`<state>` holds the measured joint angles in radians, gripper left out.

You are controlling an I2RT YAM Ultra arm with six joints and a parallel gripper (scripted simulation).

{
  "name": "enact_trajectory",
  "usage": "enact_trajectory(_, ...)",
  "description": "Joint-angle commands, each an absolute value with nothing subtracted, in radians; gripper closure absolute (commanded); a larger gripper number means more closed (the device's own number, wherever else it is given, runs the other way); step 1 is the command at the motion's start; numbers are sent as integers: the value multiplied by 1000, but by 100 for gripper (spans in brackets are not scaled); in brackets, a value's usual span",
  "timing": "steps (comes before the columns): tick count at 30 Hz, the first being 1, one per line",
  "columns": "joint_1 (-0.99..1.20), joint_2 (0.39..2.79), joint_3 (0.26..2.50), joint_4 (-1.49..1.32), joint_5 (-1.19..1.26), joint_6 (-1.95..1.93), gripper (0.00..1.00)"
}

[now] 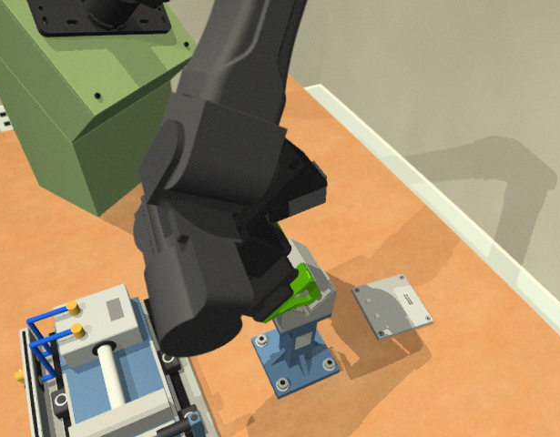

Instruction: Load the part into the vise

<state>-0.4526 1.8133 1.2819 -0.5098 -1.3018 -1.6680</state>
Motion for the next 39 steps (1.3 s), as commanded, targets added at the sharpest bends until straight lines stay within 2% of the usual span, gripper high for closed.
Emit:
enact_trajectory(1, -479, 1779, 1310, -537, -1352, -1683, 100)
enact_trajectory(39, -480, 1780, 1316, -552, -1353, -1694, 100)
